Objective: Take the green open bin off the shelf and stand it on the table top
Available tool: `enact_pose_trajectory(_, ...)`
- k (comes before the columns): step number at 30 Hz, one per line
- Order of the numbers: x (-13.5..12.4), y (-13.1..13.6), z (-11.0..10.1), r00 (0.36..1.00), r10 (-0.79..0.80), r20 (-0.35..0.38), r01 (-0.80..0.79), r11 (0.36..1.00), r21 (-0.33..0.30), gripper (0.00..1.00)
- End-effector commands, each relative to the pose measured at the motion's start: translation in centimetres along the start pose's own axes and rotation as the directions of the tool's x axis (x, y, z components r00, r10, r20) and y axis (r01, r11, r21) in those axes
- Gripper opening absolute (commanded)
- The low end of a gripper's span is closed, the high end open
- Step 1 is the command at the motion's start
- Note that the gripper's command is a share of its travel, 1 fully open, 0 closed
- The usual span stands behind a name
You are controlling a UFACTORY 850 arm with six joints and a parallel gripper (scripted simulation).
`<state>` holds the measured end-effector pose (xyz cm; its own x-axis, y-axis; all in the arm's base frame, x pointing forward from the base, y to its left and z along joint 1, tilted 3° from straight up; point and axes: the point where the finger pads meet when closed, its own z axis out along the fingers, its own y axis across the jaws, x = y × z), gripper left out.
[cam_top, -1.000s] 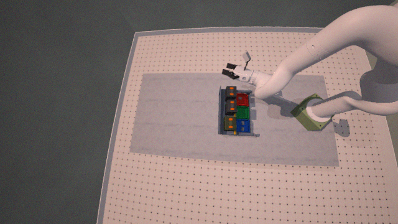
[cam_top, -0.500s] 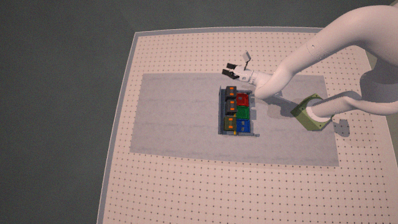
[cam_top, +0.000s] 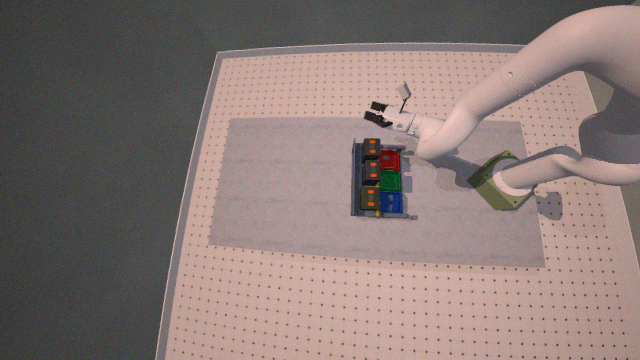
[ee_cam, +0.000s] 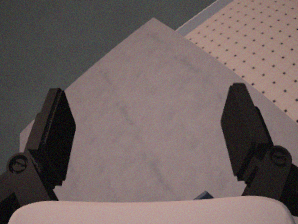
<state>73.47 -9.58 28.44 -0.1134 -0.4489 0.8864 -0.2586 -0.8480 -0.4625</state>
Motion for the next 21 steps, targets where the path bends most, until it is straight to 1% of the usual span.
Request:
enact_pose_trajectory(1, 0.5, 0.7, -2.1, 1.000, 0.000, -0.002, 0.000, 1.000, 0.001, 1.00)
enact_pose_trajectory(11, 0.5, 0.7, -2.1, 1.000, 0.000, -0.002, 0.000, 1.000, 0.001, 1.00)
enact_pose_trajectory(16, 1.1, 2.6, -6.7, 1.000, 0.000, -0.002, 0.000, 1.000, 0.001, 1.00)
enact_pose_trajectory(21, 1.1, 2.6, -6.7, 1.000, 0.000, -0.002, 0.000, 1.000, 0.001, 1.00)
